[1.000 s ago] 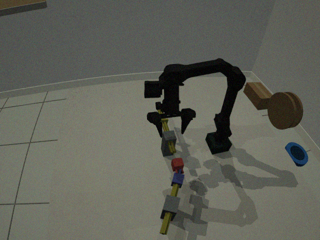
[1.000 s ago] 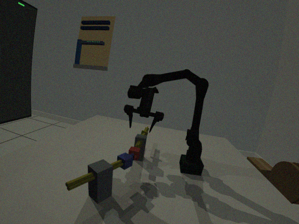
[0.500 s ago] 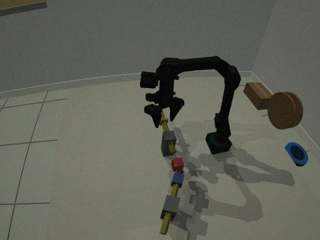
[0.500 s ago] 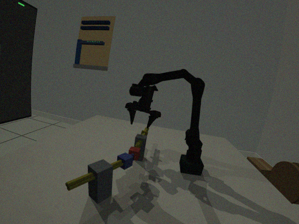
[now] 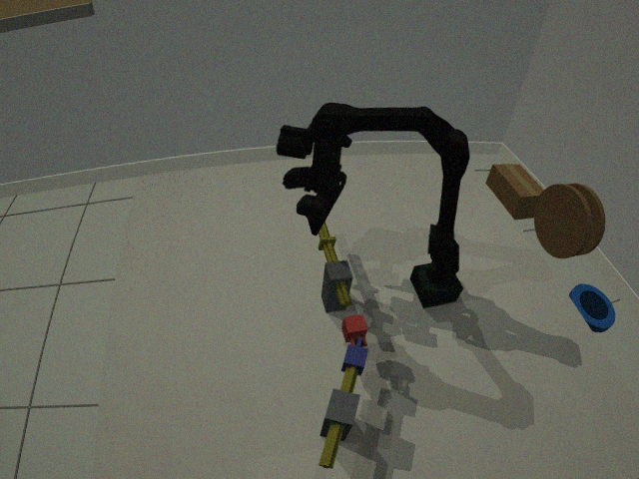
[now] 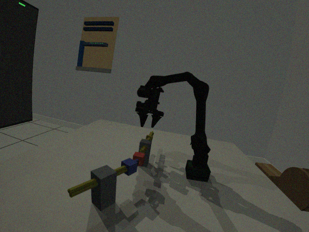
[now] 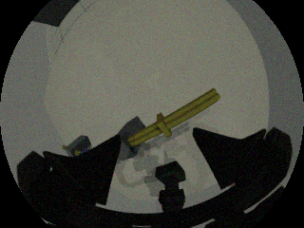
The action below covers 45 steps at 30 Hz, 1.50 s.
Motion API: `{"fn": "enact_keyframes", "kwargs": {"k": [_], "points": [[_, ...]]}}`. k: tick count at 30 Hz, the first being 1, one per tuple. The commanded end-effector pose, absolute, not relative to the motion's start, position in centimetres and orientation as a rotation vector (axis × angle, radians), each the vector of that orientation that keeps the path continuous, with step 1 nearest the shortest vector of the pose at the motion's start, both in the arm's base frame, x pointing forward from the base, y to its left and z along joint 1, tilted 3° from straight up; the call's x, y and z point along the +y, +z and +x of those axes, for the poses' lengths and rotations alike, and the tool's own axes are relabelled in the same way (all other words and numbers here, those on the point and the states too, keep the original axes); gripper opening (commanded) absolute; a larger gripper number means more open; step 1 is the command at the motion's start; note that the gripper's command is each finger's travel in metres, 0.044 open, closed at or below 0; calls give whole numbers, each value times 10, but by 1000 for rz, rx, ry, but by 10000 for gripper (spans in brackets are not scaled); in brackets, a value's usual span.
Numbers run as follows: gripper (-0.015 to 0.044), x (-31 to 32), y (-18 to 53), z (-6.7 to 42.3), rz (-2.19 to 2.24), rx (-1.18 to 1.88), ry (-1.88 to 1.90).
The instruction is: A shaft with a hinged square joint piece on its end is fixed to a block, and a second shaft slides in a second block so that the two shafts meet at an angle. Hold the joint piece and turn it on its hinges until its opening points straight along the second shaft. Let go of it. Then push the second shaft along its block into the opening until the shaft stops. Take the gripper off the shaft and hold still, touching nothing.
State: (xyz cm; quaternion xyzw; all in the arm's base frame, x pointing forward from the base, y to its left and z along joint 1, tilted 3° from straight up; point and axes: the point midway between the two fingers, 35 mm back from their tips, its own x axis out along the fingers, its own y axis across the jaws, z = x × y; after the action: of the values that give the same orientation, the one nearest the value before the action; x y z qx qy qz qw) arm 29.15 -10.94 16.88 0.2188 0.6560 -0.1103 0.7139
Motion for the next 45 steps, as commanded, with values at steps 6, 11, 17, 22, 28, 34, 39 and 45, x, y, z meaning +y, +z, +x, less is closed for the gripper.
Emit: {"fn": "enact_keyframes", "kwargs": {"k": [6,11,17,22,28,34,39,45], "points": [[440,-151,172,285,194,1475,-130],[440,-175,174,280,25,1496,-55],[440,-187,175,276,-56,1507,-16],[440,-188,171,277,14,1497,-80],[440,-190,162,278,184,1466,-231],[440,-191,152,279,355,1424,-378],[440,-192,144,279,499,1381,-497],[440,-193,135,279,672,1320,-635]]}}
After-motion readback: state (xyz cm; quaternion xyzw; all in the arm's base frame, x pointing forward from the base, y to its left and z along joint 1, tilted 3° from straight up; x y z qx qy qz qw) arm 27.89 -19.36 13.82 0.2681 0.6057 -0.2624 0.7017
